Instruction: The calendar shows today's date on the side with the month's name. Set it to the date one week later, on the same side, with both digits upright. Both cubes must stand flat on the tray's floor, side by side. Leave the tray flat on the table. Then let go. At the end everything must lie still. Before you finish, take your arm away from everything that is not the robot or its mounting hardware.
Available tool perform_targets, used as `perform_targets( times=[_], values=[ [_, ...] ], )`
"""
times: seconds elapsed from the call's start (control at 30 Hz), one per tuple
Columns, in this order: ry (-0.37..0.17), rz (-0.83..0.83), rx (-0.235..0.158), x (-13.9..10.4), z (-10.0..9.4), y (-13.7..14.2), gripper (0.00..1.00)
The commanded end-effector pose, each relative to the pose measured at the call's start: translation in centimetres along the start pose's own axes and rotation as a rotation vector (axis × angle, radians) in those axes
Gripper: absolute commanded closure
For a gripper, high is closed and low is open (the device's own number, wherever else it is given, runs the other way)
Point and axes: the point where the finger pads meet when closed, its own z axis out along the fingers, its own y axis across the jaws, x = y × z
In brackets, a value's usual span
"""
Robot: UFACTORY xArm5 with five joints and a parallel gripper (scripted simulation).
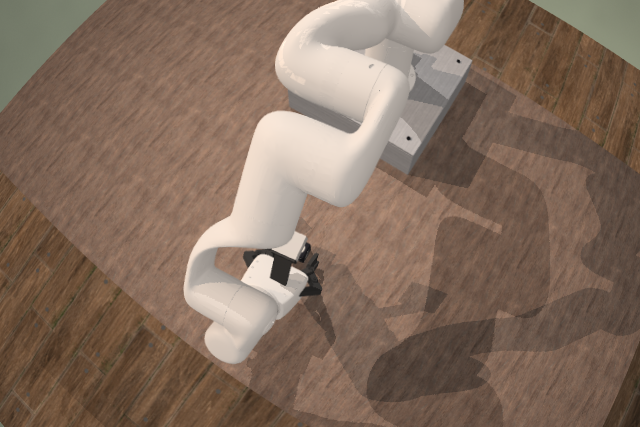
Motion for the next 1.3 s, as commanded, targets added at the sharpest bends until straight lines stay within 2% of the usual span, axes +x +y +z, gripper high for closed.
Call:
perform_targets(
  times=[0.0,0.5,1.27],
  values=[
    [-0.004,0.0,0.0,0.0,-0.2,0.0,0.29],
    [-0.004,0.0,0.0,0.4,-0.5,0.0,0.29],
    [-0.004,0.0,0.0,5.1,-3.8,0.0,0.29]
  ],
)
